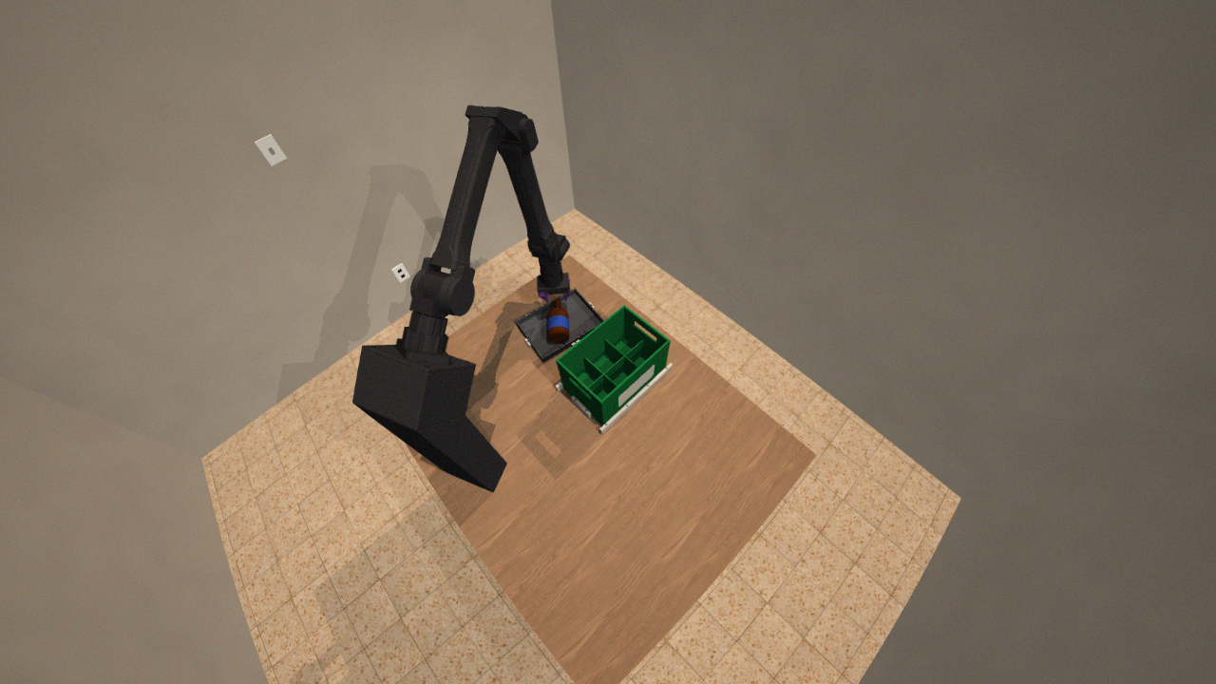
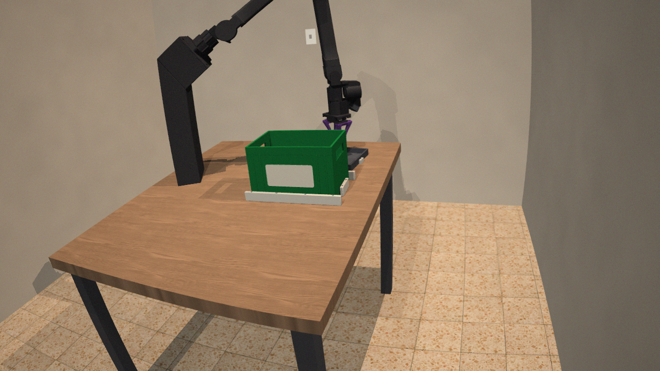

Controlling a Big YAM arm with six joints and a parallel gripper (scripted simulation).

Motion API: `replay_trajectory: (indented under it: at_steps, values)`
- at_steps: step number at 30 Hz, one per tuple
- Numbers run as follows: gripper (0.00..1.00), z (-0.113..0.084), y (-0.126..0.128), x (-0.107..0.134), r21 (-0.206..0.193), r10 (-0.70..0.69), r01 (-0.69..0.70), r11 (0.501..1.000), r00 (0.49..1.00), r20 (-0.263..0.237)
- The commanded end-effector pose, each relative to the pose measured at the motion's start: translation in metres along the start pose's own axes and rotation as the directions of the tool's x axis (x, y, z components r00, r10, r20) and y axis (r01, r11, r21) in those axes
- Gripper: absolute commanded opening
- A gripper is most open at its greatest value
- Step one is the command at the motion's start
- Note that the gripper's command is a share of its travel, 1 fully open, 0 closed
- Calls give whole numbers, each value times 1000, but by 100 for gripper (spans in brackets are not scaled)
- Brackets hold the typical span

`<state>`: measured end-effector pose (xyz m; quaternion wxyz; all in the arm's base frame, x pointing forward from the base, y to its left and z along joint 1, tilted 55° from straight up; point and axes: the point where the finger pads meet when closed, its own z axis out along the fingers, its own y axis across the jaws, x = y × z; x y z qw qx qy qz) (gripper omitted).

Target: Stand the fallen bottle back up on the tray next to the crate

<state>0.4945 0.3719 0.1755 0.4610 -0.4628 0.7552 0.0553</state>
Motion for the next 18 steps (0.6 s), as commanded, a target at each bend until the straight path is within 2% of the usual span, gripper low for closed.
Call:
replay_trajectory:
  at_steps: [1,11,18]
  values:
    - [61,12,4,0,-4,6,-6,1000,1000,-2]
    - [61,12,5,1,-4,6,-6,1000,1000,-1]
    - [61,12,11,13,-12,6,-7,1000,1000,-19]
